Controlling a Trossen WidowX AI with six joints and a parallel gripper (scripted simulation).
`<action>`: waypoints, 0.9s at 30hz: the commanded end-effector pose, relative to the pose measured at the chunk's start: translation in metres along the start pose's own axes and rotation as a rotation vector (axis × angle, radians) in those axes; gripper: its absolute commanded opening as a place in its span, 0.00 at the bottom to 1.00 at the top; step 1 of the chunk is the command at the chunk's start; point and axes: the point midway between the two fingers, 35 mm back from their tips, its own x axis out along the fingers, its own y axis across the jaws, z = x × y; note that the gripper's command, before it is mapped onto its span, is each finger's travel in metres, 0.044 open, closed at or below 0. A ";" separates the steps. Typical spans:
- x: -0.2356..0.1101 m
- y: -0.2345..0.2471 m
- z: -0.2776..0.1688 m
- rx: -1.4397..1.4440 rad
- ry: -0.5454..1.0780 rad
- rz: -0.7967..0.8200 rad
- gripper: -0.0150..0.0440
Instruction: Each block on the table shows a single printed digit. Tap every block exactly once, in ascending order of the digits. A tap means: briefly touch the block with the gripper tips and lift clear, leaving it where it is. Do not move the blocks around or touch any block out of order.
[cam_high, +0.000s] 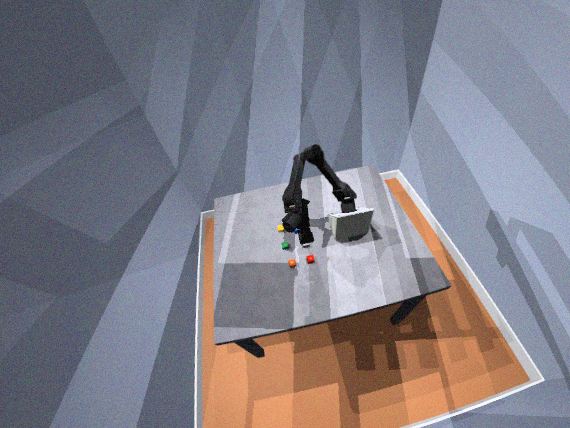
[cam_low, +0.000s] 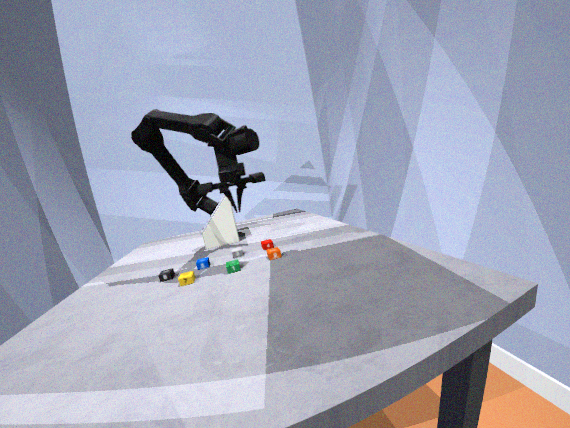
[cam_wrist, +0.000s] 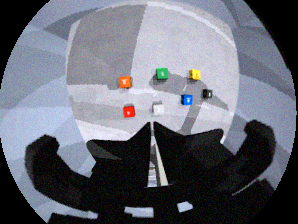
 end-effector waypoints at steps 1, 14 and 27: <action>0.001 0.049 -0.008 -0.013 0.000 -0.002 0.29; 0.084 0.067 -0.013 -0.012 0.000 -0.006 0.29; 0.096 0.067 -0.012 -0.012 0.000 -0.006 0.29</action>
